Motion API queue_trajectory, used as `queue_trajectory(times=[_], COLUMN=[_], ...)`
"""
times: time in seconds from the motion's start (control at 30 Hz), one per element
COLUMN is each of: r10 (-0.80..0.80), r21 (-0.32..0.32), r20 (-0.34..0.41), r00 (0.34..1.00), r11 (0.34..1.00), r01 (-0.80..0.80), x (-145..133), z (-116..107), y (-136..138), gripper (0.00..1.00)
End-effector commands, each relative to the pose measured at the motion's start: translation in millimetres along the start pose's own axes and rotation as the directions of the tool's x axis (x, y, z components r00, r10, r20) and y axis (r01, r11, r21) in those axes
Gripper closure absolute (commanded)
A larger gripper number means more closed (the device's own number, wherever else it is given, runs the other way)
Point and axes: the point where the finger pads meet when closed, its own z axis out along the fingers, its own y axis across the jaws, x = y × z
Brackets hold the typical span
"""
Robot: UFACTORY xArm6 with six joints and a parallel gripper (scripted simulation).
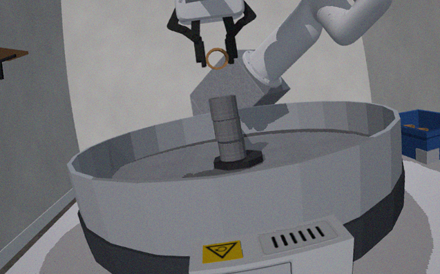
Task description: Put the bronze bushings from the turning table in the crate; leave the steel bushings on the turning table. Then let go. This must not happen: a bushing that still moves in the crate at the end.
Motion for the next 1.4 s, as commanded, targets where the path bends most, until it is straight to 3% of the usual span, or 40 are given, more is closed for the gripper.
queue_trajectory(times=[0.0,0.2,0.7,0.77,1.27,1.33,1.37], r10=[-0.168,-0.273,-0.655,-0.655,-0.914,-0.914,-0.933], r21=[-0.007,-0.009,-0.013,-0.013,-0.008,-0.008,-0.007], r20=[-0.004,-0.001,0.011,0.011,0.022,0.022,0.023], r00=[0.986,0.962,0.756,0.756,0.405,0.405,0.36], r11=[0.986,0.962,0.755,0.755,0.405,0.405,0.36], r01=[0.167,0.273,0.655,0.655,0.914,0.914,0.933], x=[8,13,30,30,45,45,47], z=[-2,-2,-4,-4,-5,-5,-5], y=[-9,-15,-42,-42,-70,-70,-73], gripper=[1.0,1.0,1.0,1.0,1.0,1.0,1.0])
